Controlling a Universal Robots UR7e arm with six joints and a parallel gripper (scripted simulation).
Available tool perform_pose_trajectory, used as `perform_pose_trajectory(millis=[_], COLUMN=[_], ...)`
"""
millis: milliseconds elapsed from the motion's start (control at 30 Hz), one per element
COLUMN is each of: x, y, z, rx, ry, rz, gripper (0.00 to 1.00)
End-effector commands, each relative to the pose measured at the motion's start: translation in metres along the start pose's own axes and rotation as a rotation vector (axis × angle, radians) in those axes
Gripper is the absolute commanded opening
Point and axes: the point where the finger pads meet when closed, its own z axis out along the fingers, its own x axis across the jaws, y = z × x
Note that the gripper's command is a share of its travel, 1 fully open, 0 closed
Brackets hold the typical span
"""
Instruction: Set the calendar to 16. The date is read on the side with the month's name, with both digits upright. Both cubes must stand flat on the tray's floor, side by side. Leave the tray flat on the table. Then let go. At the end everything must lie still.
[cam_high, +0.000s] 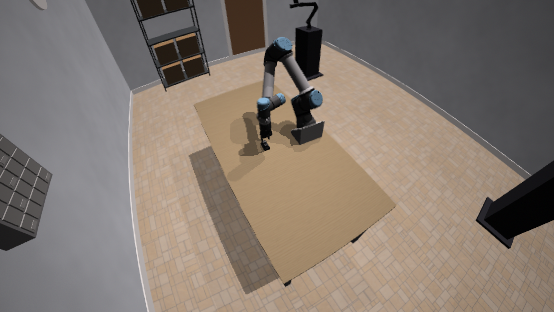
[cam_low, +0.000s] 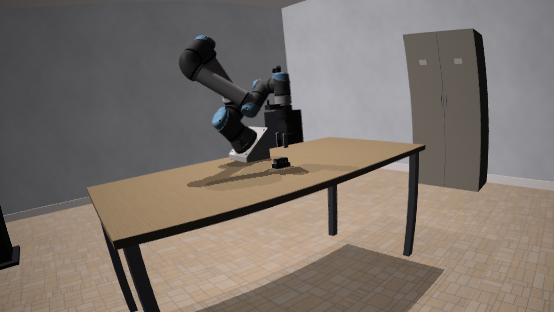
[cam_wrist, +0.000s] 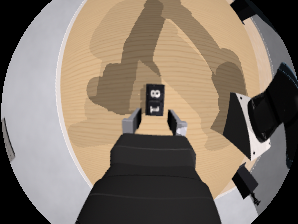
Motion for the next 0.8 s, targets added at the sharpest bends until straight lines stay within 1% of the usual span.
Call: perform_pose_trajectory(millis=[0,133,600,767], x=[0.0,0.0,0.0,0.0], y=[0.0,0.0,0.0,0.0], z=[0.007,0.011,0.031,0.034], rx=[0.0,0.0,0.0,0.0], ry=[-0.001,-0.001,-0.001,-0.001], rz=[0.0,0.0,0.0,0.0], gripper=[0.87,0.87,0.87,0.87])
